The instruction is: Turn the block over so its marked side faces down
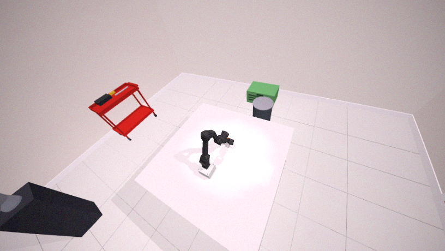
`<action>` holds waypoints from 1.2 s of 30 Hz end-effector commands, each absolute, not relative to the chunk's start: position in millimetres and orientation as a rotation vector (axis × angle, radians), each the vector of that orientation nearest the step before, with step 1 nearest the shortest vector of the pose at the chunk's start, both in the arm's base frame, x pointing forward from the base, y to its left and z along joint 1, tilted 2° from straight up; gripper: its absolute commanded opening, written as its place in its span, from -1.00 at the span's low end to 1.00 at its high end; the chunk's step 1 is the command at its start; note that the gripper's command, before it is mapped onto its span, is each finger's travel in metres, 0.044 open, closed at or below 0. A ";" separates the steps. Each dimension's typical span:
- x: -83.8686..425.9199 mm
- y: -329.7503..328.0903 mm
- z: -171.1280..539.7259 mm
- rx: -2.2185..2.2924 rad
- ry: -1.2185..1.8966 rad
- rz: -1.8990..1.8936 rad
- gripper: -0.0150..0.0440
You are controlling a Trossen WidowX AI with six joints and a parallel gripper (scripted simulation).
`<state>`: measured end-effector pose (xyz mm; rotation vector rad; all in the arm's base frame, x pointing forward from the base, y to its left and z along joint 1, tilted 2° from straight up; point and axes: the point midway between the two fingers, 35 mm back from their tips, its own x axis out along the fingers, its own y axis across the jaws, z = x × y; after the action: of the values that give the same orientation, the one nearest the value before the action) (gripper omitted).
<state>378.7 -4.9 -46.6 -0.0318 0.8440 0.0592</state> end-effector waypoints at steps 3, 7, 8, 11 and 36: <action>375.6 -4.6 -55.2 -0.022 0.766 0.061 -0.49; 373.8 -4.6 -56.9 -0.021 0.710 0.062 -0.49; 373.2 -4.6 -57.0 -0.020 0.696 0.062 -0.49; 370.8 -4.5 -56.9 -0.020 0.654 0.063 -0.49; 360.8 -4.1 -48.3 -0.018 0.511 0.065 -0.49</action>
<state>360.9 -4.6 -49.1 -0.0232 0.5159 0.0629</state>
